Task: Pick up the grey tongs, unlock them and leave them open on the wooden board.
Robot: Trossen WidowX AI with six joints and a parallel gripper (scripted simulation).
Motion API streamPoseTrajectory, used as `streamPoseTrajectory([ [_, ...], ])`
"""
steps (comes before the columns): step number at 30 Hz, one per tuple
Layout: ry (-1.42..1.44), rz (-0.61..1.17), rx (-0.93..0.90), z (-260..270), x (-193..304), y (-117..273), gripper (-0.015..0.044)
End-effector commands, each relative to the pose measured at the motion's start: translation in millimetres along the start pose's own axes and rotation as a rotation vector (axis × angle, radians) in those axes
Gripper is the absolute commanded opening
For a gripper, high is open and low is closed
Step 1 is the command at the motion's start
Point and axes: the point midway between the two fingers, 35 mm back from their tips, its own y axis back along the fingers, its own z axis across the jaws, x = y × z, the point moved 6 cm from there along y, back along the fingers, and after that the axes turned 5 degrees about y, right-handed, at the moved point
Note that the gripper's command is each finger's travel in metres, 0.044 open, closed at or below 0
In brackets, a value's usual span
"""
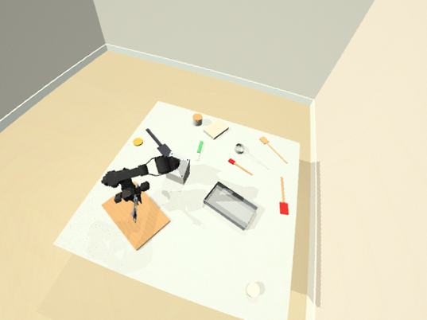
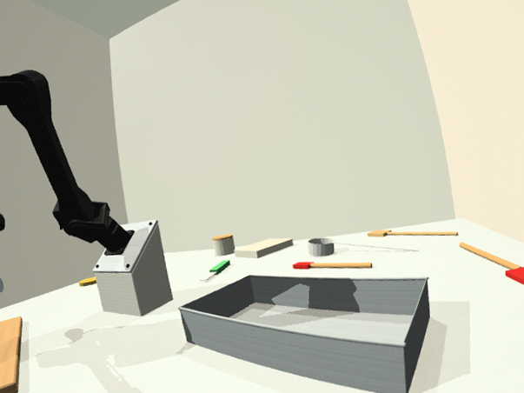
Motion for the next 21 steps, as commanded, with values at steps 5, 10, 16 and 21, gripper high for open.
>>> streamPoseTrajectory([
  [5, 0.002, 0.243, -0.053, -4, -14, -5, -0.015],
  [10, -0.002, 0.386, -0.013, -9, -25, -4, -0.015],
  [16, -0.01, 0.527, 0.105, -17, -42, 0, -0.015],
  [21, -0.025, 0.596, 0.227, -24, -57, 6, -0.015],
])
